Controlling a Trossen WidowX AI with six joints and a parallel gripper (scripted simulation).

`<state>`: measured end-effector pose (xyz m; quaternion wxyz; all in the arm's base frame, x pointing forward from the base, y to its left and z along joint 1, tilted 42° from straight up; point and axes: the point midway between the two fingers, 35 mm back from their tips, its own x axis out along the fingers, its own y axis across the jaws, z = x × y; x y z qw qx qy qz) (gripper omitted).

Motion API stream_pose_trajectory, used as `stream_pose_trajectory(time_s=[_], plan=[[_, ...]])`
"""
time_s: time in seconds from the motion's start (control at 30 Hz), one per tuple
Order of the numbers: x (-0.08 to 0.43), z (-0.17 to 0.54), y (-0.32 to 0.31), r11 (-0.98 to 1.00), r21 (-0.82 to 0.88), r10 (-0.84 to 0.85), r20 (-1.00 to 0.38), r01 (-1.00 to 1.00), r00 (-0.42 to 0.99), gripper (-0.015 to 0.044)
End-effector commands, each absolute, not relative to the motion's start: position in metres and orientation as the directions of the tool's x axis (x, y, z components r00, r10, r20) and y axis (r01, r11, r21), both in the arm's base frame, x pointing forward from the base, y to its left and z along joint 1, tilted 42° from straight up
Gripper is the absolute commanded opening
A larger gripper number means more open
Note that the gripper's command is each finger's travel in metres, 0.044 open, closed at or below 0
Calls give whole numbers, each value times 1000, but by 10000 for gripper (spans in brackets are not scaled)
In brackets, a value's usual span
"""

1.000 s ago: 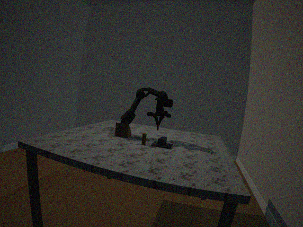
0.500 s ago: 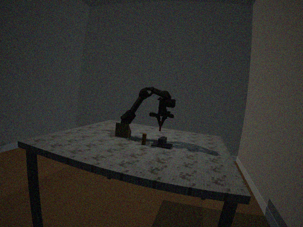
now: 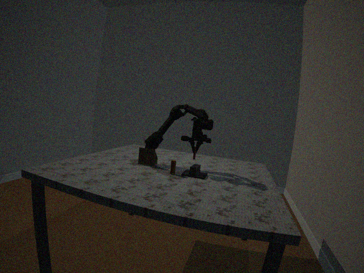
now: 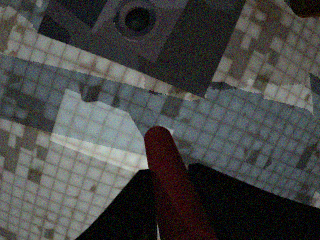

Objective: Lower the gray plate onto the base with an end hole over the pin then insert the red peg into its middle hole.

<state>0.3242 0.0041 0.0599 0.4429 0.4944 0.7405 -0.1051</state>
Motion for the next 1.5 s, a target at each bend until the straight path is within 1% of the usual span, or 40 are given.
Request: stream_pose_trajectory(time_s=[0.0, 0.8, 1.47], plan=[[330, 52, -5, 489, 280, 637, -762, 827, -119, 0], [362, 0, -49, 493, 284, 641, -758, 822, -122, 0], [363, 1, -48, 493, 284, 641, -758, 822, -122, 0]])
